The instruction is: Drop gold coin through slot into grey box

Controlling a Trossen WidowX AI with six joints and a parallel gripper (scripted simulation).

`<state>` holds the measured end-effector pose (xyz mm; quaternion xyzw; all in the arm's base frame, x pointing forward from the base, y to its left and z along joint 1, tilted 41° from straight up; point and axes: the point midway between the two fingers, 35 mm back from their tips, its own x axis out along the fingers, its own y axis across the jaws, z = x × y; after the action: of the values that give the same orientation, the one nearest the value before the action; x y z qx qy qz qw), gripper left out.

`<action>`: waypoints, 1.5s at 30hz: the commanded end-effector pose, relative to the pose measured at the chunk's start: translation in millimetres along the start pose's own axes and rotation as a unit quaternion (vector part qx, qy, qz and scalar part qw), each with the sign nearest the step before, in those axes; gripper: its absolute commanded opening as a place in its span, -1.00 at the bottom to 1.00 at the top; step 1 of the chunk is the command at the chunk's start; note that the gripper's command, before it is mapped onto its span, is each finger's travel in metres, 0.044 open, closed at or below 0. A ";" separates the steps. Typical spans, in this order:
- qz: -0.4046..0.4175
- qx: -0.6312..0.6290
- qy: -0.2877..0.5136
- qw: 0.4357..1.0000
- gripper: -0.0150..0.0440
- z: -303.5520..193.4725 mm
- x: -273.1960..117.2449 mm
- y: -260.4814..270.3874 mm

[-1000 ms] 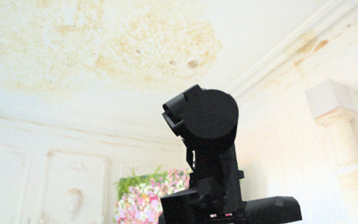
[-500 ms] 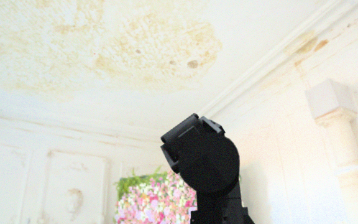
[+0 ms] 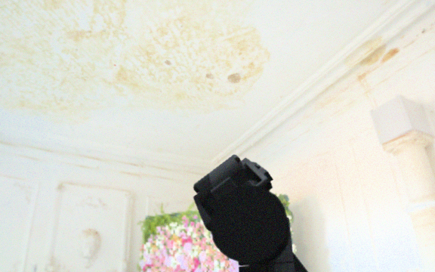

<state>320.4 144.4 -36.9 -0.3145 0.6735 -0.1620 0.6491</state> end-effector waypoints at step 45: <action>-0.006 -0.005 0.004 1.000 -0.49 -3.8 51.0 -1.1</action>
<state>319.6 111.6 -74.2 -0.3169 0.6745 -0.1641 0.6463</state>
